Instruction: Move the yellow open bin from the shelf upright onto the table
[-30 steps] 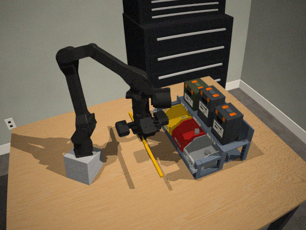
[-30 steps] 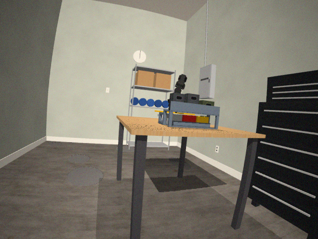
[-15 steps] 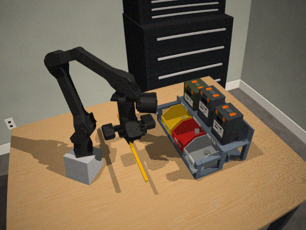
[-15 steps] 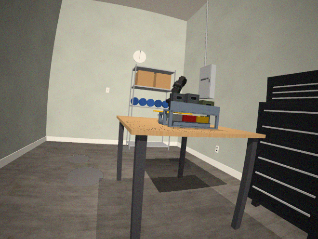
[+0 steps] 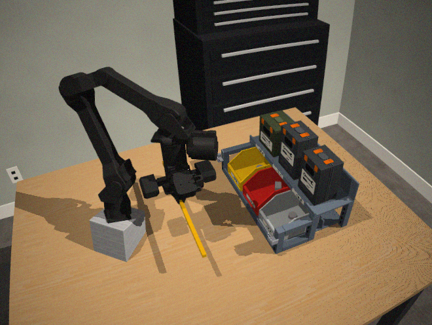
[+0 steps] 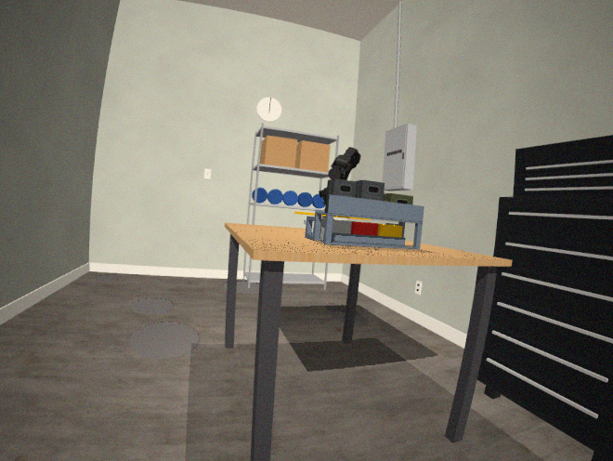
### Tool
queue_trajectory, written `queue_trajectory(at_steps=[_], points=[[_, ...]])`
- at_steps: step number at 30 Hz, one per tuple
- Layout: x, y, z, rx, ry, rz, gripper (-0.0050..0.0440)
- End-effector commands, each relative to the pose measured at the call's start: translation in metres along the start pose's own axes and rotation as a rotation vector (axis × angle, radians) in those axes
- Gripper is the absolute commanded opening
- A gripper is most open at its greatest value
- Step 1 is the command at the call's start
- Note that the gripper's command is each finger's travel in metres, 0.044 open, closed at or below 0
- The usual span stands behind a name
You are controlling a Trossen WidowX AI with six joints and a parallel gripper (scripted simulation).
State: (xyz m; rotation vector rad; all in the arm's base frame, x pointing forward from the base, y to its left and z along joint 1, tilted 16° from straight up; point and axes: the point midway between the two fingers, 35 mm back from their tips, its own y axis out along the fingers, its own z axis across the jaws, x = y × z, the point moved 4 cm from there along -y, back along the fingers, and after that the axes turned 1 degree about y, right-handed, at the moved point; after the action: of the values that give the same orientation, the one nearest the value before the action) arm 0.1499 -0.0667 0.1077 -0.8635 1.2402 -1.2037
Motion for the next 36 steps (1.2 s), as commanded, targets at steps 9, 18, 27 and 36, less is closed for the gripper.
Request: queue_trajectory(at_steps=[9, 18, 27, 36], points=[[0.001, -0.005, 0.000, 0.023, -0.007, -0.012, 0.0000], [0.000, -0.005, 0.008, 0.022, -0.007, -0.012, 0.0000], [0.000, -0.005, 0.008, 0.022, -0.007, -0.012, 0.0000], [0.001, -0.005, 0.013, 0.022, -0.007, -0.012, 0.0000]])
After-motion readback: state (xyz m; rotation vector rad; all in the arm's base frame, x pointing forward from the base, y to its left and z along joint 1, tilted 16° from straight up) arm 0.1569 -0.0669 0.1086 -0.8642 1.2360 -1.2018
